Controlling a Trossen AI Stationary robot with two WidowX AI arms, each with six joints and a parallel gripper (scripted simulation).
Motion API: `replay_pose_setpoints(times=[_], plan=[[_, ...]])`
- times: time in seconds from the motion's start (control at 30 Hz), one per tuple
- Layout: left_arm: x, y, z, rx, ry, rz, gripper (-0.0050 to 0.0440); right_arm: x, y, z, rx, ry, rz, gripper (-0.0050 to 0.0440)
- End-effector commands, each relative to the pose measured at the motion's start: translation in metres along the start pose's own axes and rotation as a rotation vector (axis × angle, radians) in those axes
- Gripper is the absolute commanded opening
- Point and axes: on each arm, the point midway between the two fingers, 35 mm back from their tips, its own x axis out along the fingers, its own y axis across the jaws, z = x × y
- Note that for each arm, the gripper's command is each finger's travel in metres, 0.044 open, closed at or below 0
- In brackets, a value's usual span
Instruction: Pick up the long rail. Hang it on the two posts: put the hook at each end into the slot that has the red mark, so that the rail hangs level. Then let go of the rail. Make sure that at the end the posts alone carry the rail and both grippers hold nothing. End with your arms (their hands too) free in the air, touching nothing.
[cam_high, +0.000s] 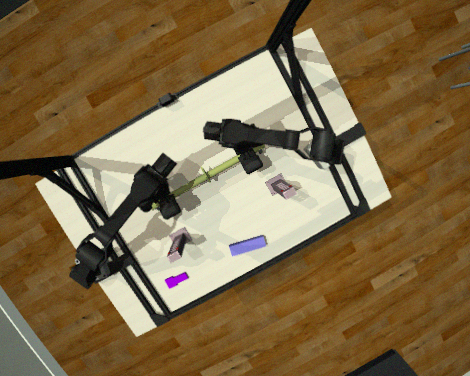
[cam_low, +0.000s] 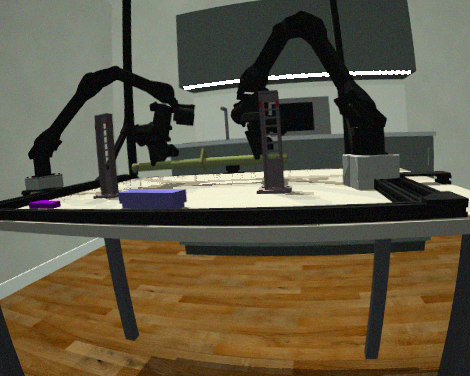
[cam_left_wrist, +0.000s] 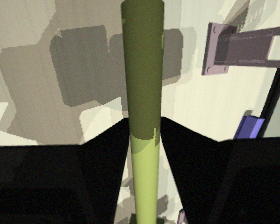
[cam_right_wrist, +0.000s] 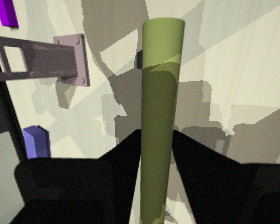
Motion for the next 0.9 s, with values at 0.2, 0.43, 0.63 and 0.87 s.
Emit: replay_pose_setpoints(times=[0.2,0.43,0.63,0.87], plan=[[0.000,0.002,0.000,0.002,-0.004,-0.089,0.0000,0.000,-0.002,0.000,0.001,-0.005,0.083,0.0000],[0.000,0.005,0.000,0.002,-0.001,-0.164,0.0000,-0.001,-0.005,0.000,0.001,-0.002,0.159,0.0000],[0.006,0.008,0.000,-0.009,0.017,-0.160,0.0000,-0.001,-0.005,-0.001,-0.009,-0.020,0.156,0.0000],[0.020,0.015,0.000,-0.036,0.062,-0.149,0.0000,-0.001,-0.005,-0.001,-0.035,-0.065,0.147,0.0000]])
